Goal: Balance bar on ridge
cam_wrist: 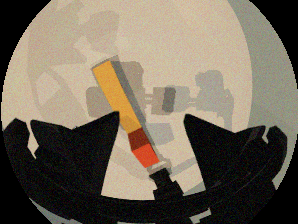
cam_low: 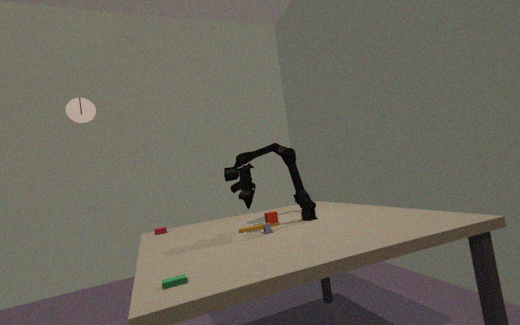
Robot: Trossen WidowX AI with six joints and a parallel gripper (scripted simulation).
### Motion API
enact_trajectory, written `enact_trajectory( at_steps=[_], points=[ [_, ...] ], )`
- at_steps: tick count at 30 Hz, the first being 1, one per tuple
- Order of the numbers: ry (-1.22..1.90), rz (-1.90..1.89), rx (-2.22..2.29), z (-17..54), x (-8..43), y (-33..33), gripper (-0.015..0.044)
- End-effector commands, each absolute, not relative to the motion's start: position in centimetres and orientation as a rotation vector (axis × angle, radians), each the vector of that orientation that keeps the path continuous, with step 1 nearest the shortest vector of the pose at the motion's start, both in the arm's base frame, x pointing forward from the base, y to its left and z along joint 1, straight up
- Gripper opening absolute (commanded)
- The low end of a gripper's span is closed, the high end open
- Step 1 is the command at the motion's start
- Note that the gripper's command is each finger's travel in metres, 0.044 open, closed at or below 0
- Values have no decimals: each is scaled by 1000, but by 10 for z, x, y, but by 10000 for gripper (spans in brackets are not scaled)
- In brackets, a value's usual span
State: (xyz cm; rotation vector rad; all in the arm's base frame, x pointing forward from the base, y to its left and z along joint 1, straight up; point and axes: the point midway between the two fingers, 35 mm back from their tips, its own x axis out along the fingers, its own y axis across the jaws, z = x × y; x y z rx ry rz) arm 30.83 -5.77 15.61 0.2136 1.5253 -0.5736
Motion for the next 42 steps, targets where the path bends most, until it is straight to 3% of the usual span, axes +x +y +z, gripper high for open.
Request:
enact_trajectory(
  at_steps=[1, 14, 21, 34, 42],
  points=[
    [1551, -461, 181, 158, 300, -52, 315],
    [1549, -55, 50, 171, 275, -30, 315],
    [1548, -50, 48, 160, 276, -30, 315],
    [1549, -51, 48, 76, 277, -30, 315],
    [1549, -51, 48, 69, 276, -30, 315]
  ],
)
